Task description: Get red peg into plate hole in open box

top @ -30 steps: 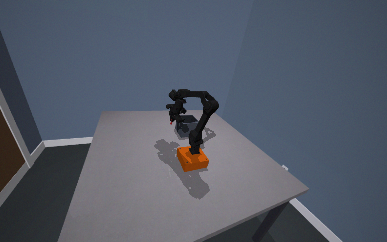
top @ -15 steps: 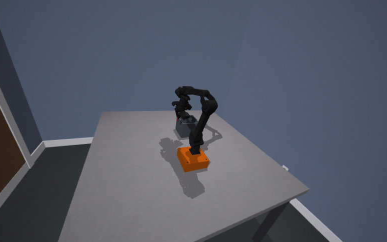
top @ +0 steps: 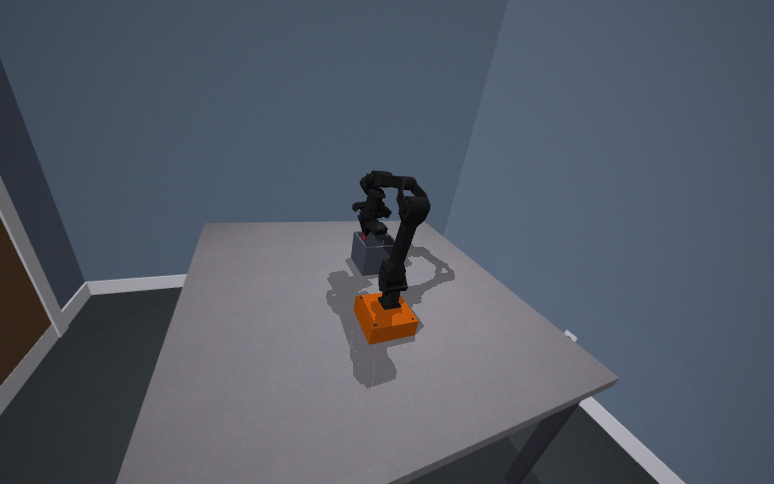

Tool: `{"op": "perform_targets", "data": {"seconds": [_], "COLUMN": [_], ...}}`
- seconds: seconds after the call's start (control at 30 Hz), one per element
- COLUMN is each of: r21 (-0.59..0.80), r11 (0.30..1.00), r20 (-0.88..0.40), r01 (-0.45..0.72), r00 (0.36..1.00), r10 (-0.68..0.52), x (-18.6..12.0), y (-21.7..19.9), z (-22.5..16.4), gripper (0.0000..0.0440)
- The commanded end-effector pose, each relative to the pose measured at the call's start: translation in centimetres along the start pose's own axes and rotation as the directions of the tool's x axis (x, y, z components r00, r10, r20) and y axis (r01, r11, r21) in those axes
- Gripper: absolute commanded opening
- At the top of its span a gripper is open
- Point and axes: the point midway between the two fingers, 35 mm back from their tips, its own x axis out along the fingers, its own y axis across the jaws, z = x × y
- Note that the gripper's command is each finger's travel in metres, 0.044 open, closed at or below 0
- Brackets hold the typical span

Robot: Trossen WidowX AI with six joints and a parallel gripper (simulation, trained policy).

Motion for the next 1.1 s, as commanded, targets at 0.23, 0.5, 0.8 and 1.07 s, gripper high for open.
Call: {"op": "perform_targets", "data": {"seconds": [0.23, 0.5, 0.8, 1.07], "r21": [0.011, 0.015, 0.014, 0.01], "r11": [1.0, 0.999, 0.997, 0.995], "r20": [0.012, 0.008, 0.001, -0.012], "r01": [0.025, 0.048, 0.077, 0.096], "r00": [1.0, 0.999, 0.997, 0.995], "r10": [-0.025, -0.048, -0.077, -0.096], "x": [0.6, 1.7, 3.8, 6.0], "y": [0.7, 1.0, 1.0, 1.0], "z": [2.8, 4.6, 6.4, 7.3], "gripper": [0.0, 0.0, 0.0, 0.0]}}
